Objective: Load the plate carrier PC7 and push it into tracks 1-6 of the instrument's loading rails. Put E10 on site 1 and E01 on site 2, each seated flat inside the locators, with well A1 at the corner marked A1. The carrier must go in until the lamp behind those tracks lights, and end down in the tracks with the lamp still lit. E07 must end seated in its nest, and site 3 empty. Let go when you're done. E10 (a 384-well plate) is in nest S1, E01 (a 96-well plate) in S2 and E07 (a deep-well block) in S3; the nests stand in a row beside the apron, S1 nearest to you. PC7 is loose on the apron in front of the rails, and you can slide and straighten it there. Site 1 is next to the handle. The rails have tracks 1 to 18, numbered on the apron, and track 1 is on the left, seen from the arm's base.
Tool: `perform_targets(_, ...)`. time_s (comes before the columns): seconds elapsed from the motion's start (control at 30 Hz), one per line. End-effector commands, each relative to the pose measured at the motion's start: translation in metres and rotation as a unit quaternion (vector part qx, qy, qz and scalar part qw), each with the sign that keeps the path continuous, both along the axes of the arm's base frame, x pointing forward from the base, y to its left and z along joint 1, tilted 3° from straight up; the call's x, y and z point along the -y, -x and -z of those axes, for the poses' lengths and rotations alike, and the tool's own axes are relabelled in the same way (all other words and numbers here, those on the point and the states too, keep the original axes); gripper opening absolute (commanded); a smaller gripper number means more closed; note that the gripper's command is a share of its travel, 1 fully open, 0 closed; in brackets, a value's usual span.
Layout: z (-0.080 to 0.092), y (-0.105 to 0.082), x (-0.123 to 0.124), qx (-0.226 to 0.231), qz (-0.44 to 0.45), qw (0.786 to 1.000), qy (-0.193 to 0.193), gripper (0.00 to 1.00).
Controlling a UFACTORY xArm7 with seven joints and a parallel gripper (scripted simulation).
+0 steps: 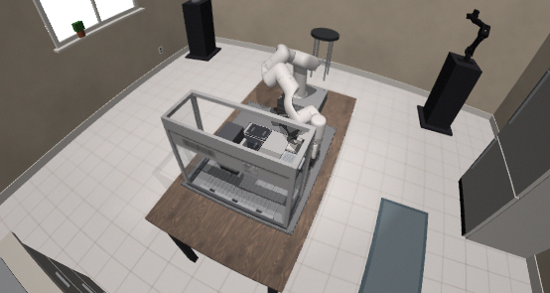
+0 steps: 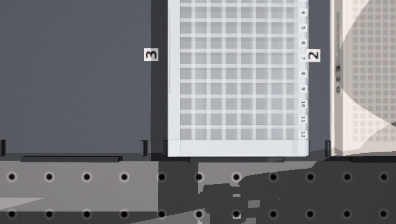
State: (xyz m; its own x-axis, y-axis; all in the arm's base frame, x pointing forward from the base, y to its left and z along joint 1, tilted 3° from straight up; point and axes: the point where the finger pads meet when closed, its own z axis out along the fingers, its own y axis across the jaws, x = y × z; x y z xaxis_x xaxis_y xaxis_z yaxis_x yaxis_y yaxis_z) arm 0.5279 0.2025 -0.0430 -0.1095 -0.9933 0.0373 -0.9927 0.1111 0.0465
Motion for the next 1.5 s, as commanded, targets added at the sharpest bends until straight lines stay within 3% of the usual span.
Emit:
perform_targets(0.0, 0.006, -0.001, -0.001, 0.002, 0.000, 1.000, -0.001, 1.00)
perform_targets(0.83, 0.041, 0.001, 0.000, 0.002, 0.000, 1.000, -0.001, 1.00)
perform_targets(1.47, 0.046, 0.001, 0.001, 0.002, 0.000, 1.000, -0.001, 1.00)
